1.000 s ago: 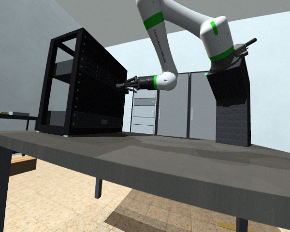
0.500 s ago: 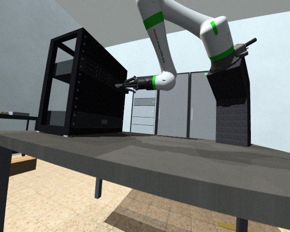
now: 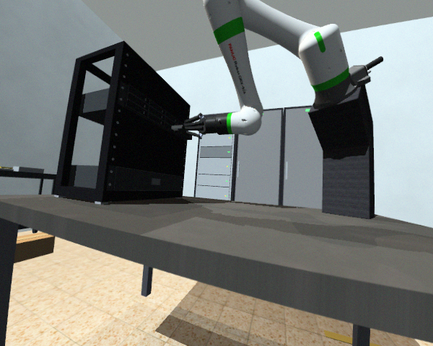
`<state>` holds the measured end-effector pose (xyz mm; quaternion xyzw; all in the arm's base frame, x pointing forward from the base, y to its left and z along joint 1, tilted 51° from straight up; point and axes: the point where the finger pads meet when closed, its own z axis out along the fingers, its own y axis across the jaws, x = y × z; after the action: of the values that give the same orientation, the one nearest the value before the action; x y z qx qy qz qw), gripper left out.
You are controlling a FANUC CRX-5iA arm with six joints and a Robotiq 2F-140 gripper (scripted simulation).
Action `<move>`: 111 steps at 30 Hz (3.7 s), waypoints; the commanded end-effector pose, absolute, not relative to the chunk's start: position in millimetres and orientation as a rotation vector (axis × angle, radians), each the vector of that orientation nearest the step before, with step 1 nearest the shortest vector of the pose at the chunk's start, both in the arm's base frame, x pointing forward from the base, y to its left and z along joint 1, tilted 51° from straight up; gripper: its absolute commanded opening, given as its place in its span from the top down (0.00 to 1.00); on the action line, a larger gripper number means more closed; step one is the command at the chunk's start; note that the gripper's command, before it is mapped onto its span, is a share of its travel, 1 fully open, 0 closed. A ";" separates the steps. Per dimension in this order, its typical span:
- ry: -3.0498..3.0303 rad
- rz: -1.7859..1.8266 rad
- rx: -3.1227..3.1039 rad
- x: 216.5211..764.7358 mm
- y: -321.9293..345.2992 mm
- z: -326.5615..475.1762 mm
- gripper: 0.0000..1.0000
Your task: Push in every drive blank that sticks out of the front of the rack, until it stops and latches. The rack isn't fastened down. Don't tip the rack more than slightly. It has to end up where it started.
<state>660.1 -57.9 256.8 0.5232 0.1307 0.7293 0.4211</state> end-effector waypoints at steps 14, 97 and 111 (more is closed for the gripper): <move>0.327 1.827 1.310 662.4 -59.2 258.5 0.90; 0.327 1.827 1.310 669.9 -61.4 262.1 0.90; 0.327 1.827 1.310 669.9 -61.4 262.1 0.90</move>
<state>670.0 -60.8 261.6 0.5232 0.1307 0.7293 0.4211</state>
